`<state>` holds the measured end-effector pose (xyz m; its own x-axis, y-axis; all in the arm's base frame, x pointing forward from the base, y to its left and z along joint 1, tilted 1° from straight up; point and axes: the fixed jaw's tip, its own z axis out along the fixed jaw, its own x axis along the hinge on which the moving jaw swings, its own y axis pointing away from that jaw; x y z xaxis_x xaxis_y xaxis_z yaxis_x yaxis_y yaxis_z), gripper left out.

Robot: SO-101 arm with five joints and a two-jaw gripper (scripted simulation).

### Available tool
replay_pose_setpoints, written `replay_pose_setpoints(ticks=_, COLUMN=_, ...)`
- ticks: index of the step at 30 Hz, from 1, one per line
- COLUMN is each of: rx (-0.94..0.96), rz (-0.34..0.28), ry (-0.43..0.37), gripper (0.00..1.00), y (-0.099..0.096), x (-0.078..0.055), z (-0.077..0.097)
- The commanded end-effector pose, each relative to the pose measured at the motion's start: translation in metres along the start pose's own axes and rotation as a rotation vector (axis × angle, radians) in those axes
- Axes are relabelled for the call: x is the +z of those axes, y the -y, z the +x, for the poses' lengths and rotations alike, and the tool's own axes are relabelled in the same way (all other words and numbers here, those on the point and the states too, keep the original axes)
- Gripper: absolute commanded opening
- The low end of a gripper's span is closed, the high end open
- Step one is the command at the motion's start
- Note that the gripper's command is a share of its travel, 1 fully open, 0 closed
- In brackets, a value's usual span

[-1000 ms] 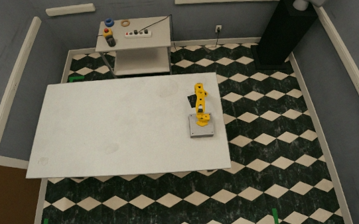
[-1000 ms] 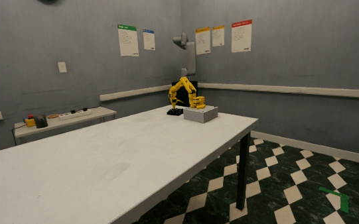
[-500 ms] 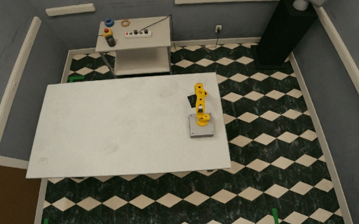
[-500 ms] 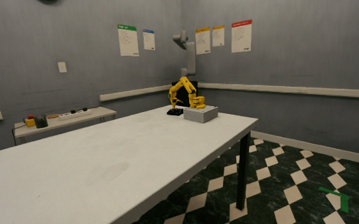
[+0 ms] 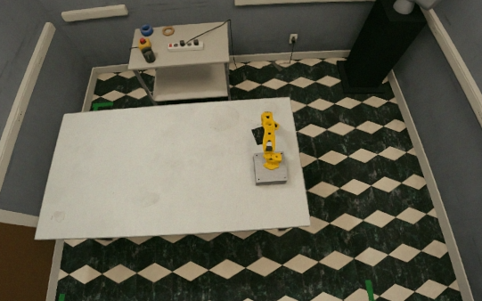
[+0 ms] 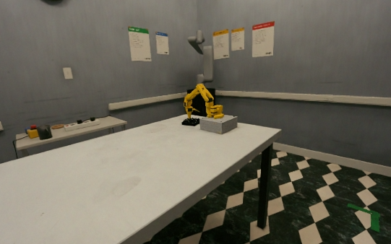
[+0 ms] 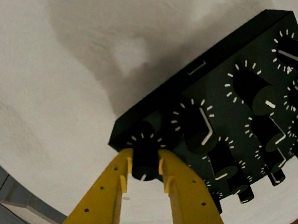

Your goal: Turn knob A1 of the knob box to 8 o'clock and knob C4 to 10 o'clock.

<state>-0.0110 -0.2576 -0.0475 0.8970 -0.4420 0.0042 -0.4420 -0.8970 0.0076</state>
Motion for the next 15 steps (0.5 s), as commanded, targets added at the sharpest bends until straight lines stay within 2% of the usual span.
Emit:
replay_pose_setpoints(ticks=1, rx=-0.011, rz=0.014, ry=0.007, gripper=0.01, y=0.0042, x=0.0024, z=-0.0014)
replay_pose_setpoints(ticks=15, rx=-0.011, rz=0.014, ry=0.007, gripper=0.05, y=0.0039, x=0.0024, z=-0.0028)
